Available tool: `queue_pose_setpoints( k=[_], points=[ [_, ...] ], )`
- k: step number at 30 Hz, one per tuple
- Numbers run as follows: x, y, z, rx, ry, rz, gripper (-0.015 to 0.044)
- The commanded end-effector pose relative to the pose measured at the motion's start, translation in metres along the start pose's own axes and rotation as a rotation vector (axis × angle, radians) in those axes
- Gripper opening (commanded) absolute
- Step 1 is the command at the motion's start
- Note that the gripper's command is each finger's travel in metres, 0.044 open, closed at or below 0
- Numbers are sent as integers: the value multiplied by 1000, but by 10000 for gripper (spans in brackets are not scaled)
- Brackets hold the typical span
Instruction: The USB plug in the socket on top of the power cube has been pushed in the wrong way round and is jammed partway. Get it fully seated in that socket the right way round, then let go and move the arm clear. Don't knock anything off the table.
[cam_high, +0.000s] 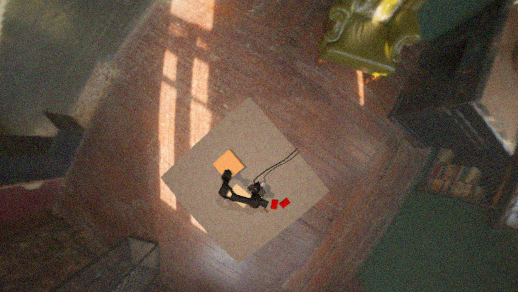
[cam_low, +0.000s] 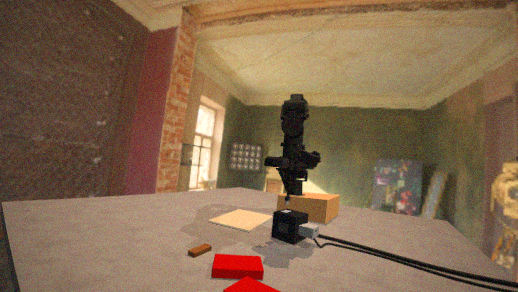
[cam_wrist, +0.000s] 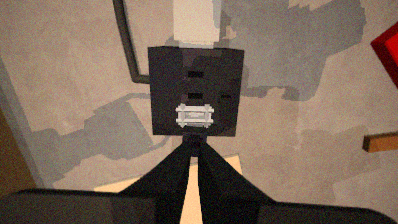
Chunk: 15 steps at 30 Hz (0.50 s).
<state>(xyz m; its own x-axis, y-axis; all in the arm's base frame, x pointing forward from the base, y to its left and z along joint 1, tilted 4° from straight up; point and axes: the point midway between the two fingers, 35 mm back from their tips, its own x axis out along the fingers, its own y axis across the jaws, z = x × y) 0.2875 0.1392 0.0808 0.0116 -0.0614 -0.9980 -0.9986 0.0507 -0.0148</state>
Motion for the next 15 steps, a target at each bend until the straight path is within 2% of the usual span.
queue_pose_setpoints(
  k=[1, 15],
  points=[
    [-2, -1, 0, 3, -2, -4, 0],
    [0, 0, 0, 302, 0, 0, 0]
  ],
)
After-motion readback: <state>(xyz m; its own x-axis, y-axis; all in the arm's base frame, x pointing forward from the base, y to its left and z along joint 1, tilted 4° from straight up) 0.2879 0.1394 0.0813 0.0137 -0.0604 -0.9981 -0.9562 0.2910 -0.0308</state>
